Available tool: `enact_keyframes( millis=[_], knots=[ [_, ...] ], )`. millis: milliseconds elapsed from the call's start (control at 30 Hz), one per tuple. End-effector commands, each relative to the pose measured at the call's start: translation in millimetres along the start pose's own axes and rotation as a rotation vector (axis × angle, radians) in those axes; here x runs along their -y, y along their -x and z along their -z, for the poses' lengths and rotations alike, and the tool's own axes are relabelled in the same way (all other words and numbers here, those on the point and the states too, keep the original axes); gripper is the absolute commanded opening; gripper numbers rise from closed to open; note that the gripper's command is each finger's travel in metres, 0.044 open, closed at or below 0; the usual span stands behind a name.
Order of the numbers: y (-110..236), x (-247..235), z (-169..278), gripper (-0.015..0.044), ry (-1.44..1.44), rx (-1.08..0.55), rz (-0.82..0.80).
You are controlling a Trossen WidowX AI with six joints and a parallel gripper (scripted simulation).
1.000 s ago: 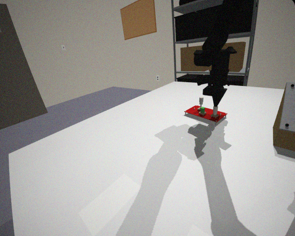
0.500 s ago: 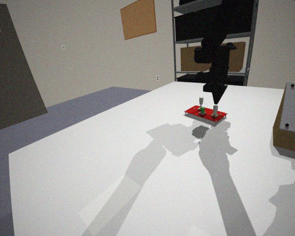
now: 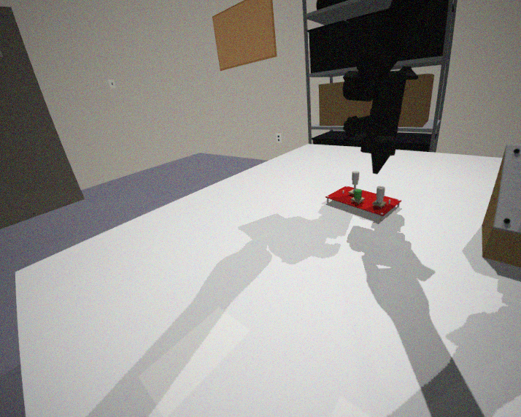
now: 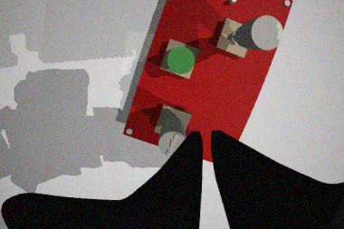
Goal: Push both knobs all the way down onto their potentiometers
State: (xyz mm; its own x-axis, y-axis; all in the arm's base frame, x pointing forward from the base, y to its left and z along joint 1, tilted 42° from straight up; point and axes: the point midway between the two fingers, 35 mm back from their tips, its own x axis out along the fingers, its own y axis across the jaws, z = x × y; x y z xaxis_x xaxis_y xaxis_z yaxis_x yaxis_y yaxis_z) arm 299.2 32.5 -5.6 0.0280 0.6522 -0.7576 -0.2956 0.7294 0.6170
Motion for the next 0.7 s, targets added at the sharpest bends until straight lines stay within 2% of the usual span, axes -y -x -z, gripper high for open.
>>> enact_keyframes(
  millis=[0, 667],
  knots=[
    [2.9, 2.9, -5.6, 0.0, 0.127, -0.001, 0.003],
    [12.8, 16.4, -27.0, 0.0, 0.813, -0.027, -0.019]
  ],
)
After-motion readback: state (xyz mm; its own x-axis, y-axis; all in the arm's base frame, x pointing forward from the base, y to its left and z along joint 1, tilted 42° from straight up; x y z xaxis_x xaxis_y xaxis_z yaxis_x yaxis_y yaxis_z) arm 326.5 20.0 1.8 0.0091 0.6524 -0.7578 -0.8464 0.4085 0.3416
